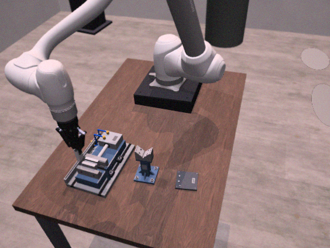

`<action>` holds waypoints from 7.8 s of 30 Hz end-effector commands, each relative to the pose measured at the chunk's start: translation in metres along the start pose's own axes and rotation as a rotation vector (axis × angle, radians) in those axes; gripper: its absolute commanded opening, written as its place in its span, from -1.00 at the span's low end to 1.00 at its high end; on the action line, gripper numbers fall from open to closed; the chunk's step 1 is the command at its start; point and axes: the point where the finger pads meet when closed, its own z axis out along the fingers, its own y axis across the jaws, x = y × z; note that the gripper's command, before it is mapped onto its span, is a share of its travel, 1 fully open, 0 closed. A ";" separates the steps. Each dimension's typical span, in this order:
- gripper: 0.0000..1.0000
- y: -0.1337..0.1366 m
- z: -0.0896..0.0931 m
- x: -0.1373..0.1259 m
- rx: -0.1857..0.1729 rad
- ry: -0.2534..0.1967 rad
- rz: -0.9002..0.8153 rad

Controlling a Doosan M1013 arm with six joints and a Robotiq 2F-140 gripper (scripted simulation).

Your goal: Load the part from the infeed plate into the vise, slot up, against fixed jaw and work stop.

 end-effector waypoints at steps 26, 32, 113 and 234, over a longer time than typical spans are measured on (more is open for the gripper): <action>-1.00 -0.002 0.008 -0.002 -0.001 -0.005 0.002; -1.00 -0.002 0.008 -0.002 -0.001 -0.005 0.002; -1.00 -0.012 0.008 -0.002 -0.001 -0.005 0.002; -1.00 -0.002 -0.031 -0.001 -0.001 -0.005 0.002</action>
